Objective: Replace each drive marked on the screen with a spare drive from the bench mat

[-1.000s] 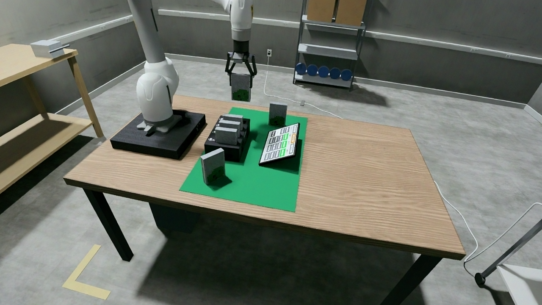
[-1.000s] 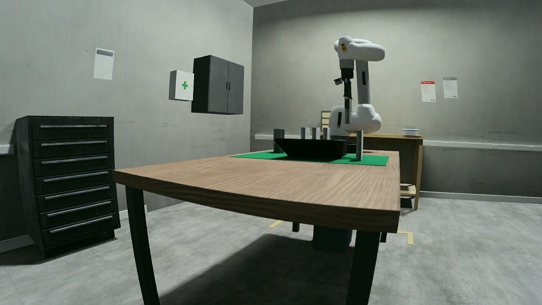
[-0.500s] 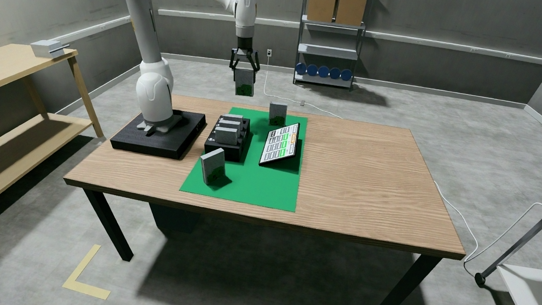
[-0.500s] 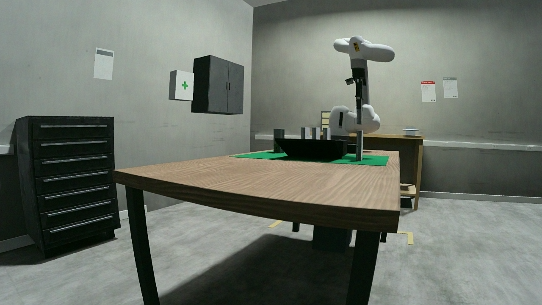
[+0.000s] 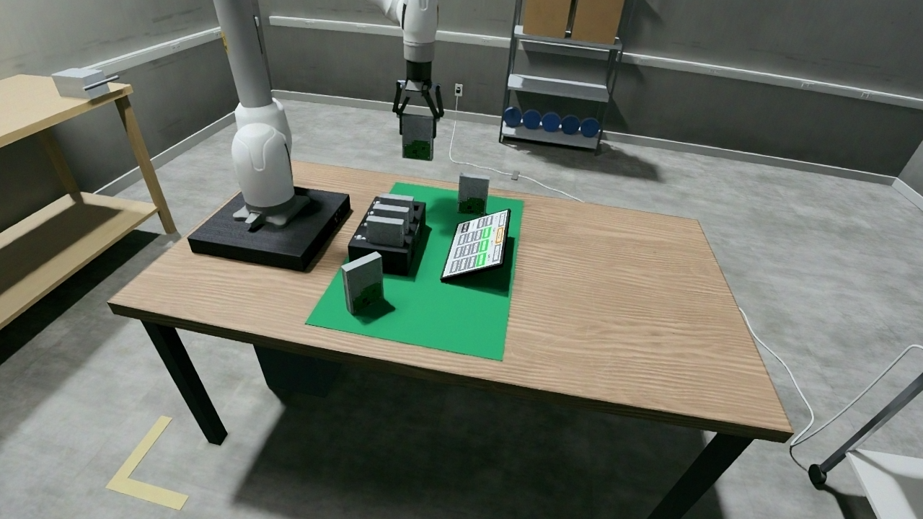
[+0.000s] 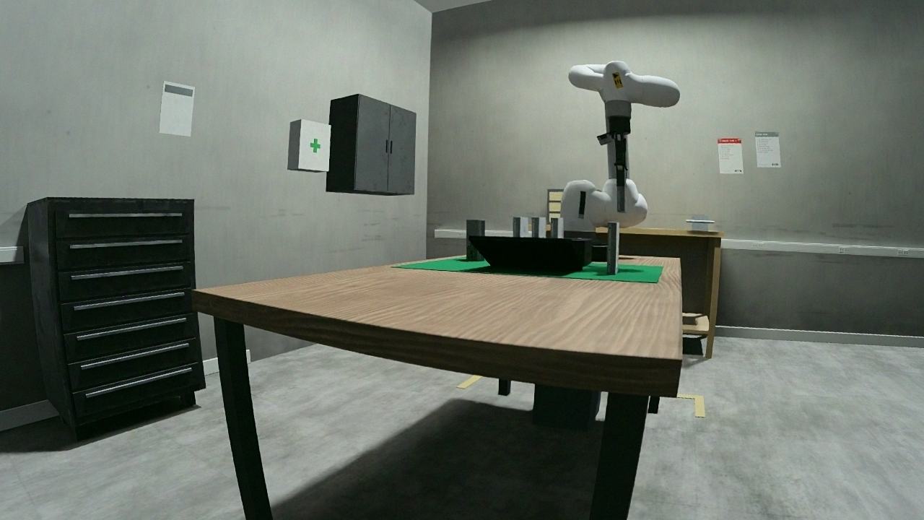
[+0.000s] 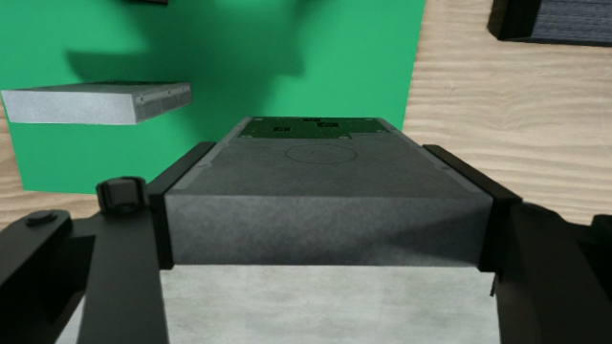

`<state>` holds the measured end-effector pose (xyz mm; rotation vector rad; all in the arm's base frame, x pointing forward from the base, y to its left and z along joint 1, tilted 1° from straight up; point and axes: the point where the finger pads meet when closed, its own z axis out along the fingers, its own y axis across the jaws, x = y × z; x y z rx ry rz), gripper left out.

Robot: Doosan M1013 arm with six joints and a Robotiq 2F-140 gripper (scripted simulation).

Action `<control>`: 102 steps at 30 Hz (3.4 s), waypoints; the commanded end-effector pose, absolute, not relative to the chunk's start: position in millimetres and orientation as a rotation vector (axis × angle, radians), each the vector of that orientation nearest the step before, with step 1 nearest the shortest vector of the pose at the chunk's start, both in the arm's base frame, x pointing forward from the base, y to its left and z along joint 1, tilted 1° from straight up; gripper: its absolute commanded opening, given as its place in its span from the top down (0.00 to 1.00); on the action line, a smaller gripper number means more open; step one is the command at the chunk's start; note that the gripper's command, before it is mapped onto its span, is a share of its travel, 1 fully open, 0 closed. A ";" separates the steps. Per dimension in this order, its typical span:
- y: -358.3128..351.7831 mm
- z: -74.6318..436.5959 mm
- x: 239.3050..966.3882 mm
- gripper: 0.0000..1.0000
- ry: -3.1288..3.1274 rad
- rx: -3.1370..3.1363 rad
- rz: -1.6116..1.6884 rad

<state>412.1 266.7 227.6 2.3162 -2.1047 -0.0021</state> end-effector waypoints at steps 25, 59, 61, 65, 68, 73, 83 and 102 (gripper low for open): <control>267.6 217.1 412.2 0.90 -2.106 2.317 -0.002; 267.1 133.9 411.5 0.90 -2.106 2.317 -0.002; 267.0 127.6 411.5 0.90 -2.106 2.317 -0.002; 266.9 115.4 411.4 0.90 -2.106 2.317 -0.002; 266.9 109.7 411.3 0.90 -2.106 2.317 -0.002; 266.8 99.3 411.2 0.90 -2.106 2.317 -0.002; 266.7 80.6 411.1 0.90 -2.106 2.317 -0.002; 266.6 71.3 411.0 0.90 -2.106 2.317 -0.002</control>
